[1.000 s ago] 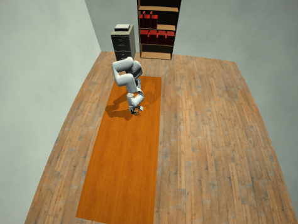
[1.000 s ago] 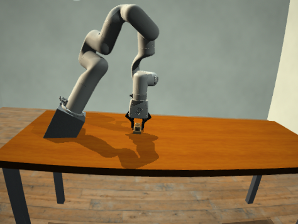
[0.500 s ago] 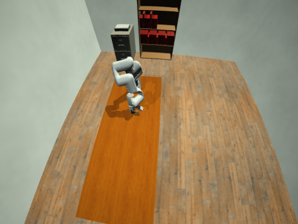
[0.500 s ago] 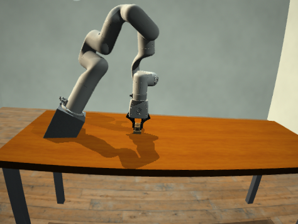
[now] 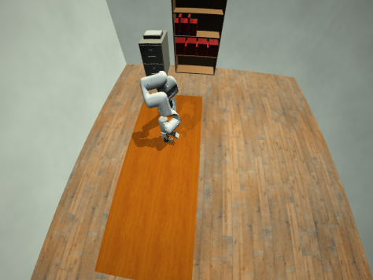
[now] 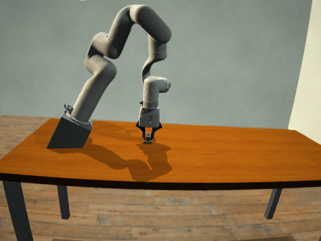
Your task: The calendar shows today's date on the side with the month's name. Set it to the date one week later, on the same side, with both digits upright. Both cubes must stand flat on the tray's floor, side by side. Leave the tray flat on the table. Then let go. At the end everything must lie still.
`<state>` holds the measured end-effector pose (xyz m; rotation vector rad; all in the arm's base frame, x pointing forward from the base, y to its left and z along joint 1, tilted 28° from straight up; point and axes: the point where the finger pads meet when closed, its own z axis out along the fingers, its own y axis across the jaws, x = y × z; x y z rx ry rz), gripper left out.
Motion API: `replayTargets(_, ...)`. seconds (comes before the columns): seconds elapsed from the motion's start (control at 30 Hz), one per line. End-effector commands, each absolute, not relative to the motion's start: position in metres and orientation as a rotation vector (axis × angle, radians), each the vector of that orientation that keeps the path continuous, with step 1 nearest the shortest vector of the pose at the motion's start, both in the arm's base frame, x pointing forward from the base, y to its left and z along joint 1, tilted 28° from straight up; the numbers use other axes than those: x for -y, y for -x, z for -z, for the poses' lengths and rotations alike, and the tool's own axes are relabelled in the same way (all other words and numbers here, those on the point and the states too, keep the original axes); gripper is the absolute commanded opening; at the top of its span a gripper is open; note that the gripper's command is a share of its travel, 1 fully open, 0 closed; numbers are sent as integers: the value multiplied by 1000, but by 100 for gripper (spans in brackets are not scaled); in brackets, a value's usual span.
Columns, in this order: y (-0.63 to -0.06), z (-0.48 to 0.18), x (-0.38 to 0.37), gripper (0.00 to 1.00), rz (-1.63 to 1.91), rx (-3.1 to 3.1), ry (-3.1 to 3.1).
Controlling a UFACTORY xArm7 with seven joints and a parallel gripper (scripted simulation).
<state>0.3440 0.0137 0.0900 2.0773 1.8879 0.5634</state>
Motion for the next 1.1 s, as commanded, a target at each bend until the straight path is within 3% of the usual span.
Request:
replayTargets(0.0,-344,-90,-14,27,-565,-1887,-2077)
replayTargets(0.5,-342,-96,-13,27,-565,-1887,-2077)
replayTargets(1.07,-300,-176,-9,27,-565,-1887,-2077)
